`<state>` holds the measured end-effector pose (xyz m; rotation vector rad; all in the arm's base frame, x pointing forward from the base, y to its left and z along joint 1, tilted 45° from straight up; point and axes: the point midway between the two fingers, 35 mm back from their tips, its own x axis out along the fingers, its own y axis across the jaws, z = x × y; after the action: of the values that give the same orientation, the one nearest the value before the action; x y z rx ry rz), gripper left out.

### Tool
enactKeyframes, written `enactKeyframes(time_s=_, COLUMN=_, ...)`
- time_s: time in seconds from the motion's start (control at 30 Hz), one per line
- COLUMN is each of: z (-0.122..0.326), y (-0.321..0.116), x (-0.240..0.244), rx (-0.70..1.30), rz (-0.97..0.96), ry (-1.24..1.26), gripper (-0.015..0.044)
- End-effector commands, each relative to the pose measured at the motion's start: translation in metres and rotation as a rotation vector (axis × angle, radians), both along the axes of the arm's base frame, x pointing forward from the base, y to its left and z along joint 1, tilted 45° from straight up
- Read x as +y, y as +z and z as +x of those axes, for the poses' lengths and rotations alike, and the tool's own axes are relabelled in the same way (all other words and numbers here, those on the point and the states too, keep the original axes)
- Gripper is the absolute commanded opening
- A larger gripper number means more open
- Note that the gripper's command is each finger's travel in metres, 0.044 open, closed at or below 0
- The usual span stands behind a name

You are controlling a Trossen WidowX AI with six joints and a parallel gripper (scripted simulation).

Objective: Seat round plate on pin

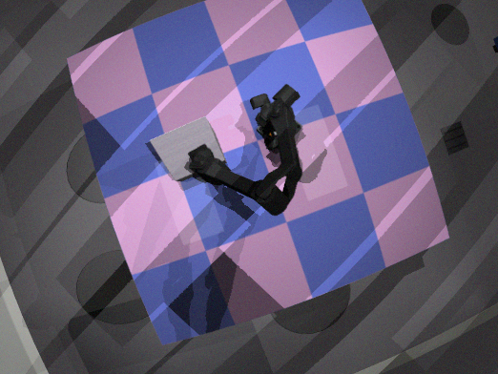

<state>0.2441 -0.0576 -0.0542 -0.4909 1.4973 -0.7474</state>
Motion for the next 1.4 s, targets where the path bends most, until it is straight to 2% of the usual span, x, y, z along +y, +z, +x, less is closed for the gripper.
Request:
enactKeyframes(time_s=0.0, z=0.003, y=-0.005, x=0.003, rx=-0.002, rz=0.004, ry=-0.004, gripper=0.0000)
enactKeyframes(time_s=0.9, z=0.016, y=-0.015, x=0.013, rx=-0.003, rz=0.005, ry=-0.004, gripper=0.0000)
enactKeyframes(time_s=1.23, z=0.019, y=0.017, x=0.044, rx=-0.003, rz=0.007, ry=-0.003, gripper=0.0000)
enactKeyframes(time_s=1.37, z=0.019, y=0.014, x=0.042, rx=-0.003, rz=0.005, ry=0.003, gripper=0.0000)
